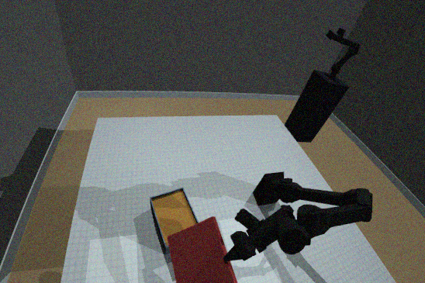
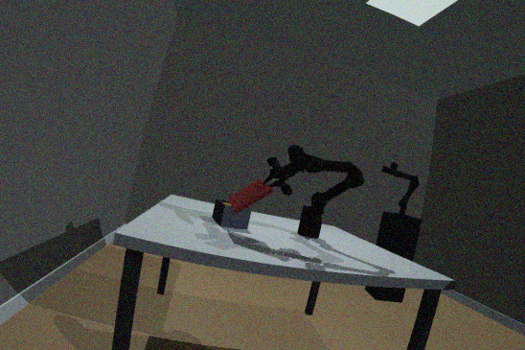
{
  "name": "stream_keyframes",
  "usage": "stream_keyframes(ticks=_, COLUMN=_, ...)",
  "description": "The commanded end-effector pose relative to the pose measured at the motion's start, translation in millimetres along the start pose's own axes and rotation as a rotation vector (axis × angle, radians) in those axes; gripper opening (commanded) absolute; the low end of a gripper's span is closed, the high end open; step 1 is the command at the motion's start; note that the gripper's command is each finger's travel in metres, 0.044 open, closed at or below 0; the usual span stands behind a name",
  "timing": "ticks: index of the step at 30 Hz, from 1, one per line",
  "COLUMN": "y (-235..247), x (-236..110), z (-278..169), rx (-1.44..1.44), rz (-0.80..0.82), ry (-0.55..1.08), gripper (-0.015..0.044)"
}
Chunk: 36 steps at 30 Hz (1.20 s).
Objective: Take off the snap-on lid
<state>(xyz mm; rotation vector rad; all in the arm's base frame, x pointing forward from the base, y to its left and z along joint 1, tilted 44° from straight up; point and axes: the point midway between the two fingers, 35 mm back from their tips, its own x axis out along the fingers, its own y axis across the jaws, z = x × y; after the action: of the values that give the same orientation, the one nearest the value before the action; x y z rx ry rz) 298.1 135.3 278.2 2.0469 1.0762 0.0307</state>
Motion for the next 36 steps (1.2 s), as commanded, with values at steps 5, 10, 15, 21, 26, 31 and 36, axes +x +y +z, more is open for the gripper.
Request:
stream_keyframes(ticks=5, y=2.7, x=-4.4, z=-18.7, rx=-0.005, rz=0.016, ry=0.0, gripper=0.0)
stream_keyframes(ticks=10, y=1.9, x=-5.4, z=-28.8, rx=-0.005, rz=0.017, ry=0.001, gripper=0.0)
stream_keyframes(ticks=15, y=1.2, x=-6.6, z=-38.8, rx=-0.004, rz=0.017, ry=0.001, gripper=0.0)
stream_keyframes(ticks=21, y=0.3, x=-8.0, z=-50.9, rx=-0.004, rz=0.018, ry=0.002, gripper=0.0)
stream_keyframes(ticks=26, y=-0.4, x=-9.1, z=-60.9, rx=-0.004, rz=0.018, ry=0.003, gripper=0.0)
stream_keyframes(ticks=31, y=-0.9, x=-9.5, z=-65.1, rx=-0.003, rz=0.019, ry=0.003, gripper=0.0)
stream_keyframes(ticks=36, y=-3.9, x=-7.0, z=-62.8, rx=-0.003, rz=0.019, ry=0.003, gripper=0.0)
